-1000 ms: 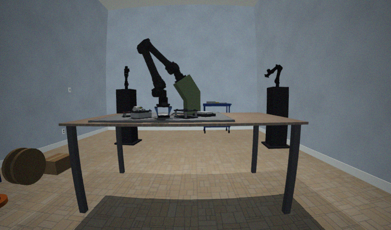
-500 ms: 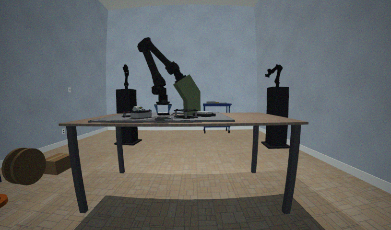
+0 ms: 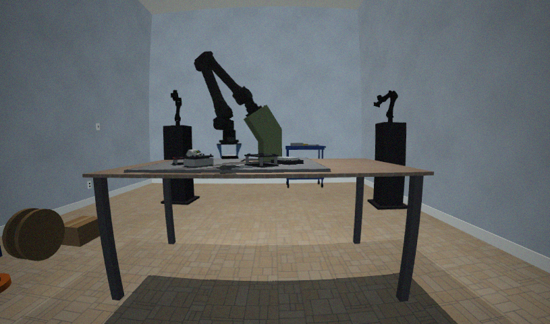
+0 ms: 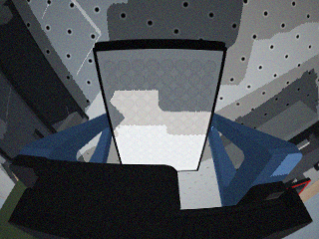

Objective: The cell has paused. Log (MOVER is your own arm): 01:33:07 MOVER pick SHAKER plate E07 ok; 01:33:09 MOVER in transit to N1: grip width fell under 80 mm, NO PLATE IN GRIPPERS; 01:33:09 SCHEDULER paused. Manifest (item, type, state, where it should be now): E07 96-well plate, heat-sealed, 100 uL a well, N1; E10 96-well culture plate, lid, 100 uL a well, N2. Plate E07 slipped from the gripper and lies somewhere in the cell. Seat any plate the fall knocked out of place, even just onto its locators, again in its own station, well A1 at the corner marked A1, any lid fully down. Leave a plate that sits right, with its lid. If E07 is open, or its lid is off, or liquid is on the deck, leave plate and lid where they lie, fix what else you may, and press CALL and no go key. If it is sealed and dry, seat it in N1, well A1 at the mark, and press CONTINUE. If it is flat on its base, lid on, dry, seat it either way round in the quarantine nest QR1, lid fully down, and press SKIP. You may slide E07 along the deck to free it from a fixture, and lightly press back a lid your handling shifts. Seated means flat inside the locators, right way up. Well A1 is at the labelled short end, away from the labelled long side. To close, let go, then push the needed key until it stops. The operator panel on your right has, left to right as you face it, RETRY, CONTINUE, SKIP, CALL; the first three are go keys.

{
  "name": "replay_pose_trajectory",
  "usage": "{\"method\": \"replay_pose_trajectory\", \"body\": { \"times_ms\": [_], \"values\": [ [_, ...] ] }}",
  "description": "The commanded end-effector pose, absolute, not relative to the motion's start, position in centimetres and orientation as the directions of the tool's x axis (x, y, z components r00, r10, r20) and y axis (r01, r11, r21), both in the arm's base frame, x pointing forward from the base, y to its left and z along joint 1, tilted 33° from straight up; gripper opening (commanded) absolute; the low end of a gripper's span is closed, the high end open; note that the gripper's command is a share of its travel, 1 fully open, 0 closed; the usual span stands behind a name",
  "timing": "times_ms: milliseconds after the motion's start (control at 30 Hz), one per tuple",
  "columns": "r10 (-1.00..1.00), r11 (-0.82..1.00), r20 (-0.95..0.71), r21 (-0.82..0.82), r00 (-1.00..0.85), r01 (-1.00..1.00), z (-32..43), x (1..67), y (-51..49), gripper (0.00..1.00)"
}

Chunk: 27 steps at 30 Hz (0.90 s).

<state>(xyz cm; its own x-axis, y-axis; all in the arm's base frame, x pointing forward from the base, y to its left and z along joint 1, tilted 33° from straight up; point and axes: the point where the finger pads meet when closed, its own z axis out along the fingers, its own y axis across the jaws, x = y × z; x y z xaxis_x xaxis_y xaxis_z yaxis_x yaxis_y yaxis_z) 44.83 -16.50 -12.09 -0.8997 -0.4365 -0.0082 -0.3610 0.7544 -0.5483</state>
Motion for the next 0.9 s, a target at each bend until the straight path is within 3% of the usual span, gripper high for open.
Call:
{"method": "replay_pose_trajectory", "body": {
  "times_ms": [0,867],
  "values": [
    [-0.443,0.753,-0.027,-0.555,-0.896,-0.355,-10.6,45.2,-15.2,0.00],
    [-0.443,0.753,-0.028,-0.555,-0.896,-0.354,-7.9,44.5,-13.7,0.00]
  ]
}}
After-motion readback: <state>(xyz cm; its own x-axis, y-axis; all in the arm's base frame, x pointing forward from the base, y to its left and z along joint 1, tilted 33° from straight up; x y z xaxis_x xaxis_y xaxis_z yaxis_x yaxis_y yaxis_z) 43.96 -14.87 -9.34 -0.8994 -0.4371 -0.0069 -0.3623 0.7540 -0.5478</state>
